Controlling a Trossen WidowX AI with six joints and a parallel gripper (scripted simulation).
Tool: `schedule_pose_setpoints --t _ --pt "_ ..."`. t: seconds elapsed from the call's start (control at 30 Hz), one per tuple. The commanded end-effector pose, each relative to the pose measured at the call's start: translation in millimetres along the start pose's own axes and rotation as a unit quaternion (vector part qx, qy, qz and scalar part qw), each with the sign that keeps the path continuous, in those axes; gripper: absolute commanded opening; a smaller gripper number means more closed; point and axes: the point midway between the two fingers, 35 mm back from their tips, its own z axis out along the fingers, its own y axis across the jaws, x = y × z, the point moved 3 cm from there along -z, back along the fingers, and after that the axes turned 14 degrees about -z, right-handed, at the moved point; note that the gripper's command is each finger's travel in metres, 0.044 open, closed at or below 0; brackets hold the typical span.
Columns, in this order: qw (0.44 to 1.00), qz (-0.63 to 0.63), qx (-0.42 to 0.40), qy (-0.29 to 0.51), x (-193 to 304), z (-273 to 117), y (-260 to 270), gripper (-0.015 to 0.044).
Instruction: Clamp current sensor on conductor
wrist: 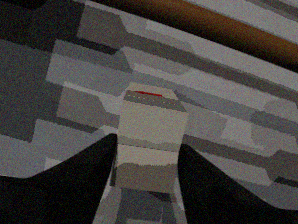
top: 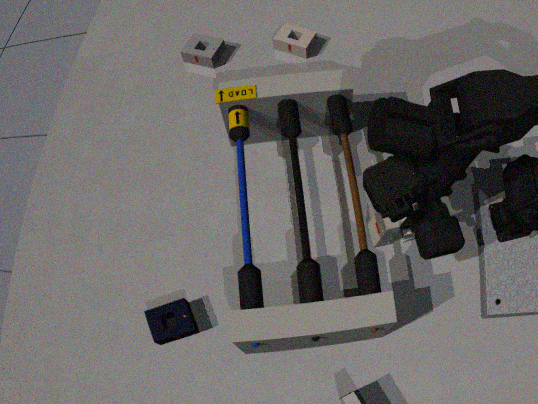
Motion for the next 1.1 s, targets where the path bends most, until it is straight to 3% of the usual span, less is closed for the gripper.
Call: schedule_pose_setpoints --t 0.0,0.2,0.6,0.73,0.9,1.07 --pt "1.000 -0.001 -0.001 -0.003 12 -4 5 0.0000" --pt "1.000 -0.001 -0.001 -0.003 19 -5 8 0.0000" --pt "1.000 0.000 0.000 0.001 17 -3 7 0.0315" --pt "1.000 0.000 0.000 0.001 17 -6 7 0.0322" --pt "1.000 -0.001 -0.001 -0.002 21 -57 8 0.0322" --pt "1.000 -0.010 -0.002 -0.001 21 -59 9 0.0320"
